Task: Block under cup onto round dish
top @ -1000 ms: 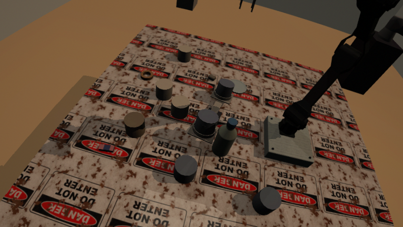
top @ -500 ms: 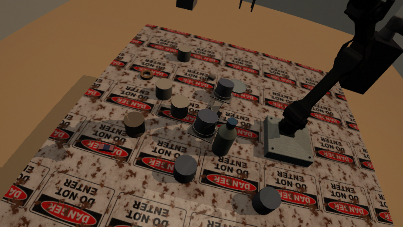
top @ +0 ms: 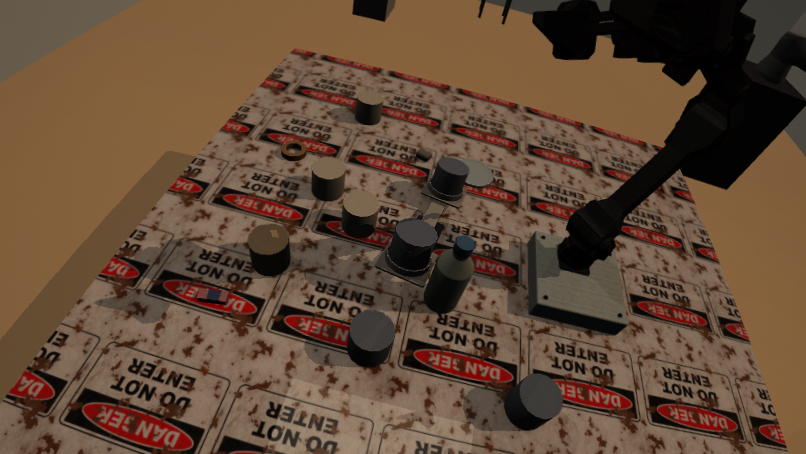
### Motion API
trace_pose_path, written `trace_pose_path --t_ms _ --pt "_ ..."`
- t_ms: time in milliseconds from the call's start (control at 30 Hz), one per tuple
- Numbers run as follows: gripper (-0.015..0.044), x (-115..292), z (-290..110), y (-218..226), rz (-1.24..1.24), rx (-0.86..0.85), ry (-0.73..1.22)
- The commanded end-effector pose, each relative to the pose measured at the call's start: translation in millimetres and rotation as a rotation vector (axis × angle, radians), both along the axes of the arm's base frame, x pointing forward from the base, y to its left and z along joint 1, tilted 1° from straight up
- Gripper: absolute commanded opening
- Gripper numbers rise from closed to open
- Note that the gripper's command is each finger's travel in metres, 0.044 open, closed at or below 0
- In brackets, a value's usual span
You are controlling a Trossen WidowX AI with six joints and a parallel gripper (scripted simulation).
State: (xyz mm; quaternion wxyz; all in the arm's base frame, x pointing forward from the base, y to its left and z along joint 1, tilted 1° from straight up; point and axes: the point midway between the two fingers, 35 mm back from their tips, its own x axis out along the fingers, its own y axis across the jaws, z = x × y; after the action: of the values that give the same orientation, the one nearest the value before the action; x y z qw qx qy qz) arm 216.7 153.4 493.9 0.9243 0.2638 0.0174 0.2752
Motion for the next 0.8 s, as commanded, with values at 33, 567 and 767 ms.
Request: trace_pose_path --t_ms 33,567,767 --pt "0.044 7.2 -40.5 -11.5 -0.072 -0.072 0.109" --pt "0.044 5.0 -180.0 -67.9 -0.312 -0.388 0.476" --pt "0.044 -8.5 -226.5 -94.9 -0.397 -0.514 0.61"
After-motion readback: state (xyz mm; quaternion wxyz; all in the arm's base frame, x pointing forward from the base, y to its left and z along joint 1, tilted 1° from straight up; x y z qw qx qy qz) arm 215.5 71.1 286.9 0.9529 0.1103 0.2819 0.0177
